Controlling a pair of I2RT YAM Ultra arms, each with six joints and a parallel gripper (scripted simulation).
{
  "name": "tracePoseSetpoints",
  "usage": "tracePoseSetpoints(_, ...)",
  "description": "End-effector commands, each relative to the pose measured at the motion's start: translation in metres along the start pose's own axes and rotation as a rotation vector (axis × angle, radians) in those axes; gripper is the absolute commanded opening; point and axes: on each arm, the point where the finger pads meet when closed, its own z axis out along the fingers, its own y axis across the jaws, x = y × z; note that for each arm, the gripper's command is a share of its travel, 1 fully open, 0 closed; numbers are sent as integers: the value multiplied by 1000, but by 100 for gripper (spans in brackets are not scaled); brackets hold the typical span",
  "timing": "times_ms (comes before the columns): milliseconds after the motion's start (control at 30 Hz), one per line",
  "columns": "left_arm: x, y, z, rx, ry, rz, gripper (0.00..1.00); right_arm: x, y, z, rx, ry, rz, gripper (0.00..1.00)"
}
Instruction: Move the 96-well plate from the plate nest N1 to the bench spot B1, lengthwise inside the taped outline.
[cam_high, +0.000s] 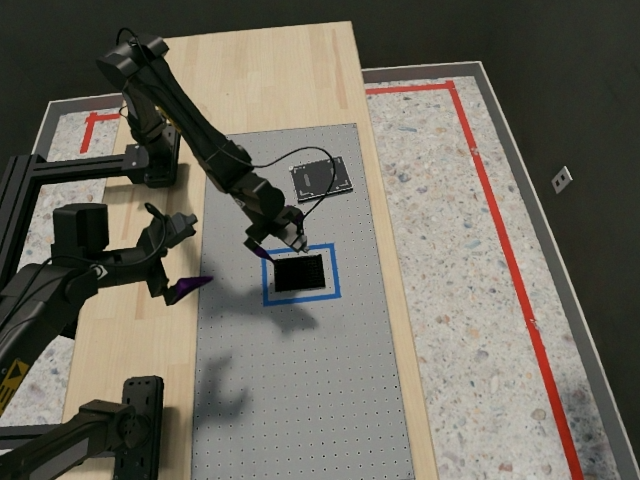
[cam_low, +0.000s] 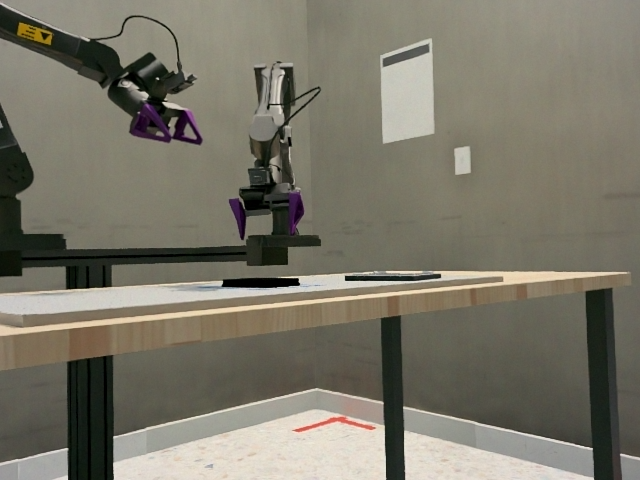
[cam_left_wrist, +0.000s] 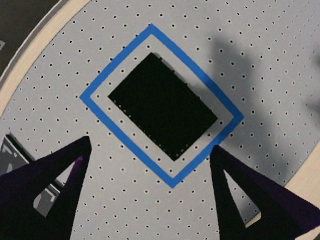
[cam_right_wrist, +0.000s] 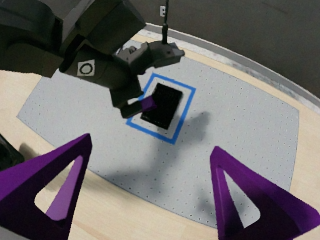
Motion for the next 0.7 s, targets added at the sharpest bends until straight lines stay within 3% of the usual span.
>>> tracePoseSetpoints(0,-25,3,-16,-1,-87,9,100,-13,1,-4,7,-30,23,100)
tracePoseSetpoints(667,-24,0,-13,2,-81,13,100,-13,1,-4,7,-30,23,100)
